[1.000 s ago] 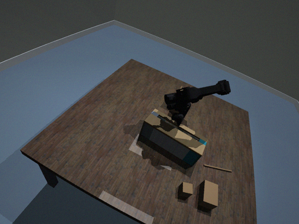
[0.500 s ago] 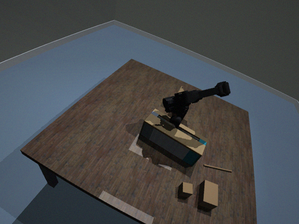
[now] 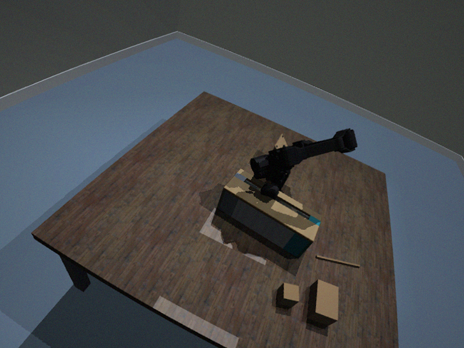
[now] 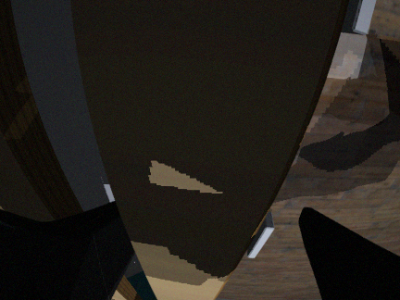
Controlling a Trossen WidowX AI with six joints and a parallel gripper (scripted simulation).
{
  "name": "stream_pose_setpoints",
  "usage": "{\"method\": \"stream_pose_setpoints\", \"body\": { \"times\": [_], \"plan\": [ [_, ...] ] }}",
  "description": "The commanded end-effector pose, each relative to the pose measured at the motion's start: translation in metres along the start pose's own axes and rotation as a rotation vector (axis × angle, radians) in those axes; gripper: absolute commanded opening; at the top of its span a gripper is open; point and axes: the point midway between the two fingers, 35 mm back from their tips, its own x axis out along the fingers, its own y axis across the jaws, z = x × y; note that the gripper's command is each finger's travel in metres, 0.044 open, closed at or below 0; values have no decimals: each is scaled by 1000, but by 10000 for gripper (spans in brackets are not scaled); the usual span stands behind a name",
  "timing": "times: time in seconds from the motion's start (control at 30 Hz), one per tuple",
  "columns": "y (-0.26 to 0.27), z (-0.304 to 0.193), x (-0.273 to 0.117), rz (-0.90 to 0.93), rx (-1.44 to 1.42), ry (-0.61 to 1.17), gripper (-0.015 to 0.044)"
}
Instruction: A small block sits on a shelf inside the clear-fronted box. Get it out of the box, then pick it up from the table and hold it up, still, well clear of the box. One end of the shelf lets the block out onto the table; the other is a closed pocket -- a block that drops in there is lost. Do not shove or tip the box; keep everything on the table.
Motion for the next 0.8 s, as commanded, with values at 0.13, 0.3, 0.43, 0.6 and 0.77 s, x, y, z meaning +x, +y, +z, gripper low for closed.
{"method": "stream_pose_setpoints", "body": {
  "times": [0.13,0.3,0.43,0.6,0.77],
  "plan": [
    [0,0,2,0,0,0,400],
    [0,-9,6,-2,1,1,400],
    [0,-15,8,-2,1,2,400],
    [0,-23,11,-2,1,2,400],
    [0,-30,13,-2,1,2,400]
  ]
}}
